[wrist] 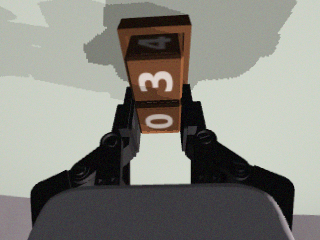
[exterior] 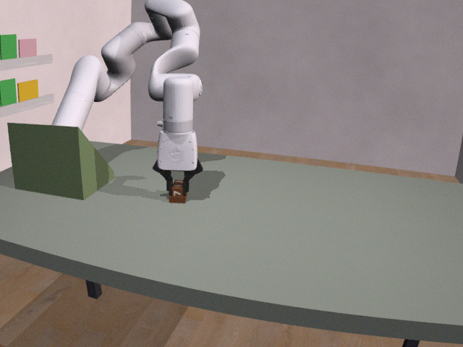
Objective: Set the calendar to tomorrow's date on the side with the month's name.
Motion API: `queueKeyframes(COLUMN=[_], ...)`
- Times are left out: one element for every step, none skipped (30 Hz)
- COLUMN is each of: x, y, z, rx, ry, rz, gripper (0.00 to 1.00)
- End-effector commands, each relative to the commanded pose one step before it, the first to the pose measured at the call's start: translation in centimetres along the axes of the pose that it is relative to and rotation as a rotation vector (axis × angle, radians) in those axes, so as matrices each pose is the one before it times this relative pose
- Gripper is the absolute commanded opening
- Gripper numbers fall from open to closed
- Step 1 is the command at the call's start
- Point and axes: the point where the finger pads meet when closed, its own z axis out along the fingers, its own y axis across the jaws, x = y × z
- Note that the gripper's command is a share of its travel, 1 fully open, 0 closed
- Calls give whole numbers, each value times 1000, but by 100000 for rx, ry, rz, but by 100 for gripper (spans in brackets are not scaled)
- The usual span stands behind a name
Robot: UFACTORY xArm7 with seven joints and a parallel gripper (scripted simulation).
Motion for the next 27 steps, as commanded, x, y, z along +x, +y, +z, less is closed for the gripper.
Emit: queueKeyframes(x=[-117, 0, 0, 0, 0, 0, 0, 0, 0, 0, 0, 0, 0, 0, 0, 0, 0, 0, 0, 0, 0, 0, 0, 0, 0, 0, 0], y=[98, 0, 0, 0, 0, 0, 0, 0, 0, 0, 0, 0, 0, 0, 0, 0, 0, 0, 0, 0, 0, 0, 0, 0, 0, 0, 0], z=[-162, 0, 0, 0, 0, 0, 0, 0, 0, 0, 0, 0, 0, 0, 0, 0, 0, 0, 0, 0, 0, 0, 0, 0, 0, 0, 0], rx=[-337, 0, 0, 0, 0, 0, 0, 0, 0, 0, 0, 0, 0, 0, 0, 0, 0, 0, 0, 0, 0, 0, 0, 0, 0, 0, 0], ry=[-276, 0, 0, 0, 0, 0, 0, 0, 0, 0, 0, 0, 0, 0, 0, 0, 0, 0, 0, 0, 0, 0, 0, 0, 0, 0, 0], rz=[50, 0, 0, 0, 0, 0, 0, 0, 0, 0, 0, 0, 0, 0, 0, 0, 0, 0, 0, 0, 0, 0, 0, 0, 0, 0, 0], gripper=[27, 27, 27, 27, 27, 27, 31, 31, 31, 35, 35, 35, 39, 39, 39, 43, 43, 43, 43, 43, 47, 47, 47, 47, 47, 47, 47])
